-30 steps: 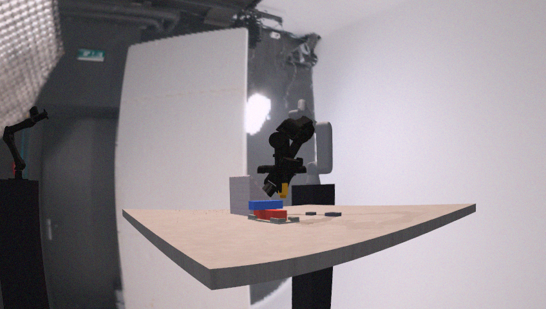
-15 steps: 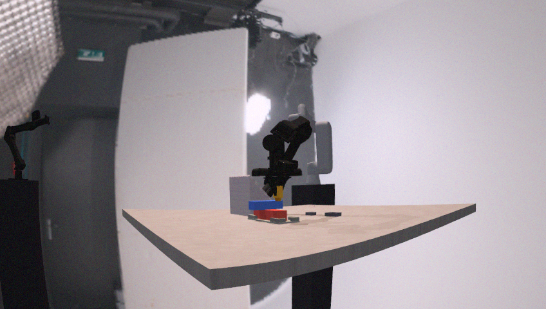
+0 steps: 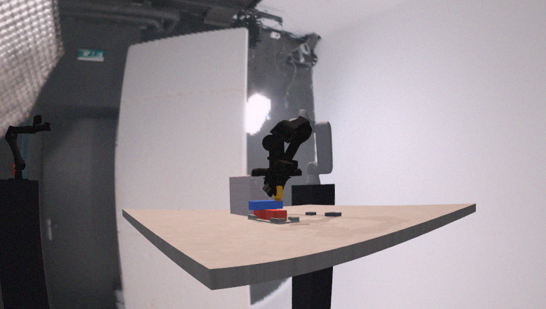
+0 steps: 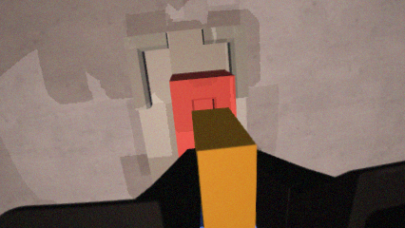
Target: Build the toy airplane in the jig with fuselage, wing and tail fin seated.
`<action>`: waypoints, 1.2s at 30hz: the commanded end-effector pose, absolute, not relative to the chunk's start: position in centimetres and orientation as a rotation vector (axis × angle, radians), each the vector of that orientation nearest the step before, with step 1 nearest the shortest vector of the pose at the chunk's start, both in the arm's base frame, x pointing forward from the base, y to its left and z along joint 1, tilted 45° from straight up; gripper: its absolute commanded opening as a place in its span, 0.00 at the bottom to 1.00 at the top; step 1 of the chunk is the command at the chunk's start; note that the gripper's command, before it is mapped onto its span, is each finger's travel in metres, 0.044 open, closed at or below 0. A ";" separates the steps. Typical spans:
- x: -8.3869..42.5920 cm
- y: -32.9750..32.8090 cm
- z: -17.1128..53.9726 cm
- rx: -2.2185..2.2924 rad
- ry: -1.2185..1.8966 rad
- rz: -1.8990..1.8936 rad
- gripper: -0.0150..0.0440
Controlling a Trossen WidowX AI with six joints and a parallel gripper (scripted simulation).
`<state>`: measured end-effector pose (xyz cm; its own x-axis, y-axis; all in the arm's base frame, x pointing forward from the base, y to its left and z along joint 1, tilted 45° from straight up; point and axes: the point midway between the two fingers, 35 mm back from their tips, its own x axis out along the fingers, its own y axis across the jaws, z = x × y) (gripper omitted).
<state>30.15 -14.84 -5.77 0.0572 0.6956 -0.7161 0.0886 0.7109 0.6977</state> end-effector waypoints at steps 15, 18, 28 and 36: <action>30.3 -13.5 -7.5 0.677 1.462 0.522 0.36; 30.4 -13.1 -7.8 0.677 1.462 0.522 0.36; 30.4 -12.2 -8.8 0.677 1.462 0.523 0.36; 30.4 -12.3 -8.6 0.672 1.462 0.526 0.31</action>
